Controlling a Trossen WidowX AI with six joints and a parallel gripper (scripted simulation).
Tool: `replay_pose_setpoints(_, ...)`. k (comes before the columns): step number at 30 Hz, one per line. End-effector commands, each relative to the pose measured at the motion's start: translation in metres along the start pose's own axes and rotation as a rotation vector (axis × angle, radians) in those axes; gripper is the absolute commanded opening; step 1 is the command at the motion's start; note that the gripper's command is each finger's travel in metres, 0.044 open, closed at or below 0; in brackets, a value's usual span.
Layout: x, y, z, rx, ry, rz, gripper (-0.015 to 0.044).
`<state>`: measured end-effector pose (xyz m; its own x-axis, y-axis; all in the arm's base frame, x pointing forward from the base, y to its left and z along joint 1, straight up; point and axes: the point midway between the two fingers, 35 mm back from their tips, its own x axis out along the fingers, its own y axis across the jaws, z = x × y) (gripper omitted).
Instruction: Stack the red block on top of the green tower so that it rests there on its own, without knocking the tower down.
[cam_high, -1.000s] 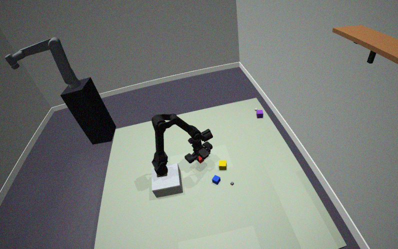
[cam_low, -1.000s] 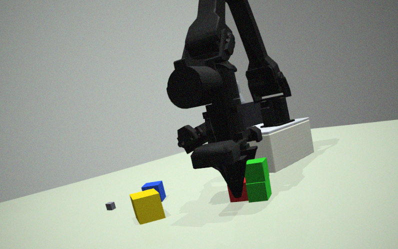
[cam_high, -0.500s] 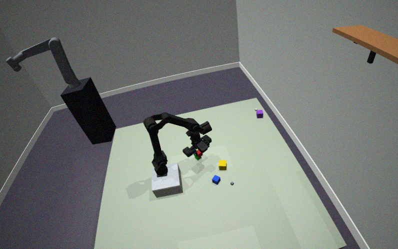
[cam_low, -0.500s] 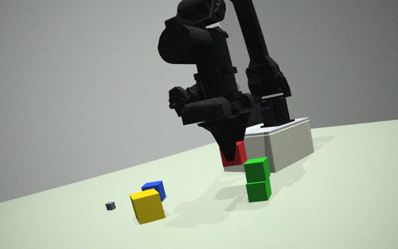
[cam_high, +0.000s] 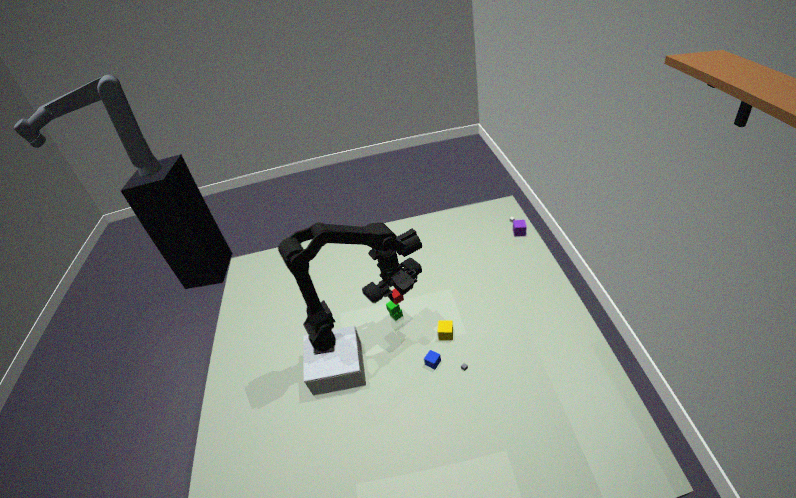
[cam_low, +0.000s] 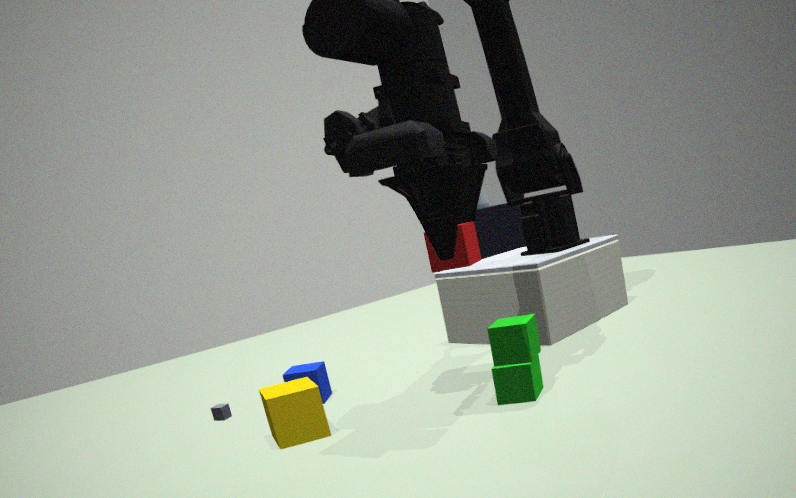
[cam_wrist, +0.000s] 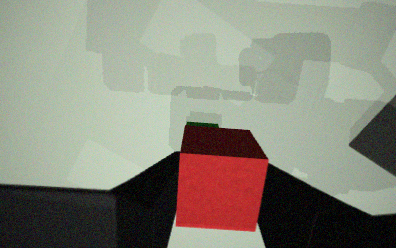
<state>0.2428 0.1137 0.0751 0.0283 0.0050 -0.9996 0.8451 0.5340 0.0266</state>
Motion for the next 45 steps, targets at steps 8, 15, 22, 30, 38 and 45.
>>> replay_pose_setpoints(8,-0.002,-0.001,-0.030,-0.003,0.007,0.001,0.0000)
replay_pose_setpoints(15,0.012,-0.002,-0.037,-0.003,0.008,0.001,0.0000)
replay_pose_setpoints(22,0.026,-0.002,-0.037,-0.003,0.008,0.001,0.0000)
replay_pose_setpoints(30,0.051,-0.003,-0.037,-0.003,0.008,0.001,0.0000)
replay_pose_setpoints(38,0.051,-0.003,-0.037,-0.003,0.008,0.001,0.0000)
replay_pose_setpoints(45,0.051,-0.003,-0.037,-0.003,0.008,0.001,0.0000)
